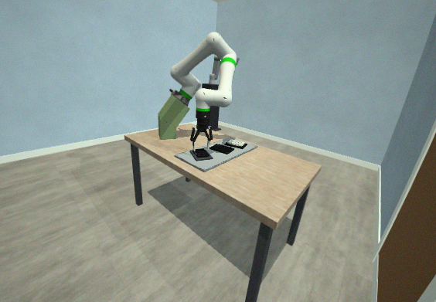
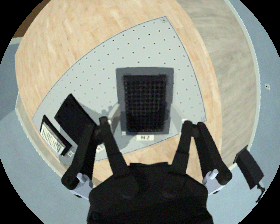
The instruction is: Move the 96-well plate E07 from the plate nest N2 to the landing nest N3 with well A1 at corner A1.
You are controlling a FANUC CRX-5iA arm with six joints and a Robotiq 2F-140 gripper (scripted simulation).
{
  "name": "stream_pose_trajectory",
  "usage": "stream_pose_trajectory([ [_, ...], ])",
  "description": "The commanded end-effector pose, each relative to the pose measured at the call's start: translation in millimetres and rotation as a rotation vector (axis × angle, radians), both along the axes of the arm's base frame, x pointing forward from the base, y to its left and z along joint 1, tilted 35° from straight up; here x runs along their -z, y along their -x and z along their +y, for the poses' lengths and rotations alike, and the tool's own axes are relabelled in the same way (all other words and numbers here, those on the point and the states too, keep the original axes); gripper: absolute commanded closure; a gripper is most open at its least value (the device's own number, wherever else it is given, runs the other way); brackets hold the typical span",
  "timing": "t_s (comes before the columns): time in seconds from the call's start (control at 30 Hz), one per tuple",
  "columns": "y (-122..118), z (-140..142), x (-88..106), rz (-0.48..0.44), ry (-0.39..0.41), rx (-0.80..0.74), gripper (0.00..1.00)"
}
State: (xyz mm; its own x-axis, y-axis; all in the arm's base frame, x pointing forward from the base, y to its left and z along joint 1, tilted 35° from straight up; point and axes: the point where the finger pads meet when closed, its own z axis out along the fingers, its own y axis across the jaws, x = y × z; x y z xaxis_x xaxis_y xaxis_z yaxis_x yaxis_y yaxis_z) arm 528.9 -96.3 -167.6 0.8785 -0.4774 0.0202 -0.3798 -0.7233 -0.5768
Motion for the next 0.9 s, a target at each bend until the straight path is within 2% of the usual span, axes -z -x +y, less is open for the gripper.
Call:
stream_pose_trajectory([
  [0.0,-0.6,0.6,1.3,0.0,0.0,0.0,0.34],
  [0.87,-1.4,1.9,3.5,0.0,0.0,0.0,0.34],
])
